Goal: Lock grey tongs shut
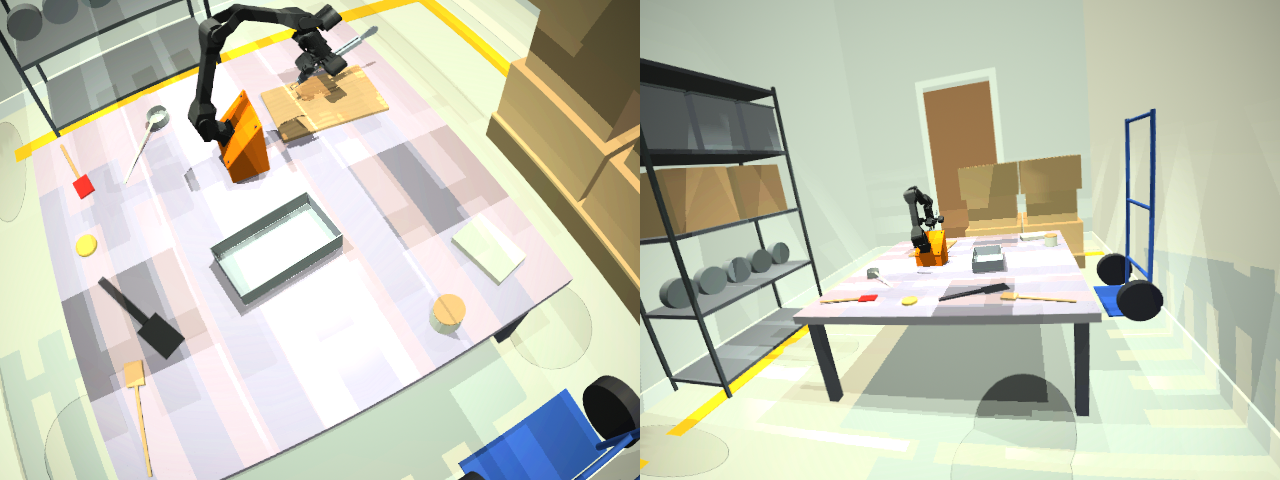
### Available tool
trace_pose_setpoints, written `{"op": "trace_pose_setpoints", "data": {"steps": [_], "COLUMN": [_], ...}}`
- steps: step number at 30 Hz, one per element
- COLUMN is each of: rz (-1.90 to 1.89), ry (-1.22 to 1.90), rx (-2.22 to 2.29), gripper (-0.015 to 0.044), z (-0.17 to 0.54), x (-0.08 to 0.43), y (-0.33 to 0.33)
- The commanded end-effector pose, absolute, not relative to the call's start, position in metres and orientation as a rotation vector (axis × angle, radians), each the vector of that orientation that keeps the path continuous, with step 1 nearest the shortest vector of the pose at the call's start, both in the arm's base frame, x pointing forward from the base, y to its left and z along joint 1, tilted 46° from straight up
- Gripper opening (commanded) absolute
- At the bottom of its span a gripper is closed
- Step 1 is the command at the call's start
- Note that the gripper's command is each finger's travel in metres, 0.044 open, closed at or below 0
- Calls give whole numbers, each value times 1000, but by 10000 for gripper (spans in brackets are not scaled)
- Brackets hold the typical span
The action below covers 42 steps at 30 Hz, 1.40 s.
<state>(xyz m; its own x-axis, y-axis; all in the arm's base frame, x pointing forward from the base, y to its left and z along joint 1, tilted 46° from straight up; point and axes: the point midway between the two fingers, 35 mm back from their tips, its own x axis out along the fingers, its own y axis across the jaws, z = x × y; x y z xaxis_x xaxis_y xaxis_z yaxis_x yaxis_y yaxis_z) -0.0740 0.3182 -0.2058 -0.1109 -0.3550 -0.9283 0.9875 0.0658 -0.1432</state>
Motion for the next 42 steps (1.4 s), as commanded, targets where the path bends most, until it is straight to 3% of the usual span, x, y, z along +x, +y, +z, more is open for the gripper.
{"op": "trace_pose_setpoints", "data": {"steps": [1, 42], "rz": [-1364, -1133], "ry": [1107, 1581], "rx": [857, 1283], "gripper": [-150, -150], "z": [-208, -186], "x": [-73, -70], "y": [319, 303]}}
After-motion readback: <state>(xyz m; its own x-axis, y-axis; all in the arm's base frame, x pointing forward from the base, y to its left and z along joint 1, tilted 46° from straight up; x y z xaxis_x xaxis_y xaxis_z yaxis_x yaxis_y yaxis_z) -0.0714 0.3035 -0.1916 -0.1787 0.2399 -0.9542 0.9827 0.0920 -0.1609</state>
